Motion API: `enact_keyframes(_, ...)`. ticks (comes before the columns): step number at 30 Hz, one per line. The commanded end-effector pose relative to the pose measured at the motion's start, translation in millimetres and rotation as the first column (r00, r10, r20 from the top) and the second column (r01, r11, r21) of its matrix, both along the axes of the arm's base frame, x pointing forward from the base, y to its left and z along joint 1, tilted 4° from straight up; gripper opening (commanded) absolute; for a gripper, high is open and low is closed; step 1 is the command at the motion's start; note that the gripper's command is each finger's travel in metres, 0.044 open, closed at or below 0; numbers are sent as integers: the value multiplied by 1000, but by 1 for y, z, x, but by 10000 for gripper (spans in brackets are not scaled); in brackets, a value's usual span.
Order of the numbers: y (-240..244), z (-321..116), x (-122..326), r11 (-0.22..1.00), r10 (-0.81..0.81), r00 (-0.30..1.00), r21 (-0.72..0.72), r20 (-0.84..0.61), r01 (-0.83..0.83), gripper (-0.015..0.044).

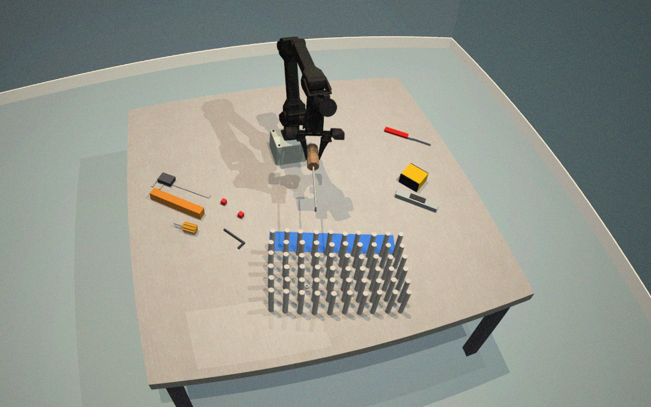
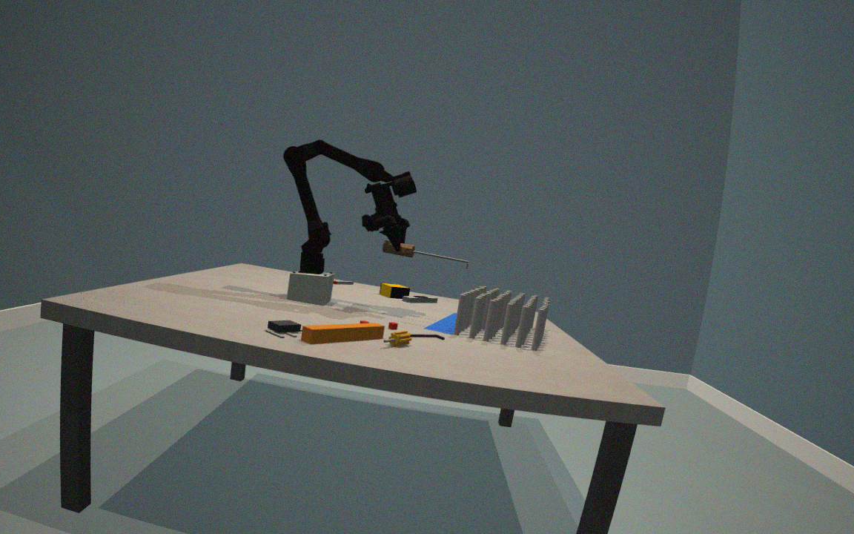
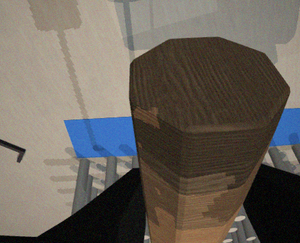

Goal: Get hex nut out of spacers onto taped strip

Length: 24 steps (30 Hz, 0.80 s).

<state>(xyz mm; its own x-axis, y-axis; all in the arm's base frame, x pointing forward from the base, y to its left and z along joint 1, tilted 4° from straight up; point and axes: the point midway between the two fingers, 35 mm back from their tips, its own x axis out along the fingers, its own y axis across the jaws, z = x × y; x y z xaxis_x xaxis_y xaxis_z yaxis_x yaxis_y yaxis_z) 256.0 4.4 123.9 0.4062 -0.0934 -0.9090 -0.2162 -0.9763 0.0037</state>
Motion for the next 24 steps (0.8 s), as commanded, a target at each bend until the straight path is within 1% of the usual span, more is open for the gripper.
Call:
enact_keyframes(1,-9,0,-5,1000,-21,1000,-7,8,22,0)
enact_keyframes(6,-9,-14,0,1000,-22,1000,-7,9,22,0)
enact_keyframes(15,-8,-68,10,1000,-23,1000,-6,11,24,0)
enact_keyframes(24,-8,-118,4,1000,-25,1000,-6,13,25,0)
